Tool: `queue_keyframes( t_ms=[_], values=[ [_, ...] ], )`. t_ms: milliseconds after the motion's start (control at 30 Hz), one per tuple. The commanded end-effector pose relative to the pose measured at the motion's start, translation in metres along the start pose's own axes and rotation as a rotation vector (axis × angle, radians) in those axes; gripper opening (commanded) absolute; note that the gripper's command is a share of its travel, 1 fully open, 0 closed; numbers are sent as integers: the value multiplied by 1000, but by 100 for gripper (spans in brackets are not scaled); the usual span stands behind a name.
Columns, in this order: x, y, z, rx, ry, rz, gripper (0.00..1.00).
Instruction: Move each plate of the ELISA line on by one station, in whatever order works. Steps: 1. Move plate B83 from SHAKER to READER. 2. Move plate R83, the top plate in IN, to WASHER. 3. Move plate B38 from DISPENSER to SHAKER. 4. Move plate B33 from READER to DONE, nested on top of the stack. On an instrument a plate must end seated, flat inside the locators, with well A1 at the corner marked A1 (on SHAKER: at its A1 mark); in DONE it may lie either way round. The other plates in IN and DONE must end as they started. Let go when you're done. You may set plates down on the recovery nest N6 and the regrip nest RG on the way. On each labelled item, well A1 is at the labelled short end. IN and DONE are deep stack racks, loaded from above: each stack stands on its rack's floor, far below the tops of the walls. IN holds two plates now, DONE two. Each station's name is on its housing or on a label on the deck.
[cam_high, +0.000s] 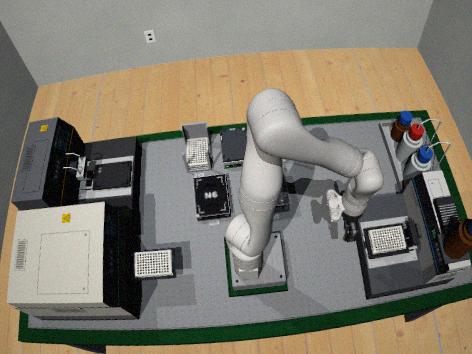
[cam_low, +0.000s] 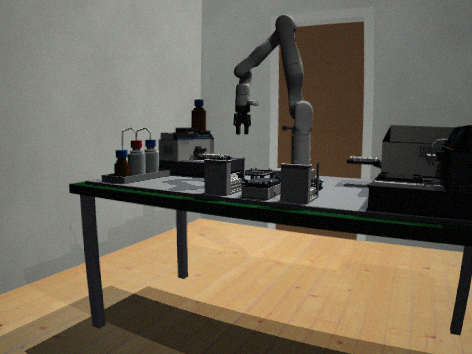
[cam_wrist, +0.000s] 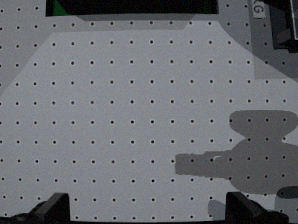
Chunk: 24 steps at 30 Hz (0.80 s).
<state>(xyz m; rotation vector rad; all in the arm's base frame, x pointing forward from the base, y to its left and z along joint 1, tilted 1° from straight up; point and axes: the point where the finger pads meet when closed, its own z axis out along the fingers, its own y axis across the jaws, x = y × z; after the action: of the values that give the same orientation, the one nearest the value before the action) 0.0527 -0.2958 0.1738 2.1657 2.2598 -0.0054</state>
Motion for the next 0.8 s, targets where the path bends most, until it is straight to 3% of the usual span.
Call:
queue_keyframes(
  t_ms=[0,333,767],
  values=[
    [-7,-13,0,-2,0,-1,100],
    [-27,-19,0,-2,0,1,100],
    [-67,-22,0,-2,0,1,100]
  ],
)
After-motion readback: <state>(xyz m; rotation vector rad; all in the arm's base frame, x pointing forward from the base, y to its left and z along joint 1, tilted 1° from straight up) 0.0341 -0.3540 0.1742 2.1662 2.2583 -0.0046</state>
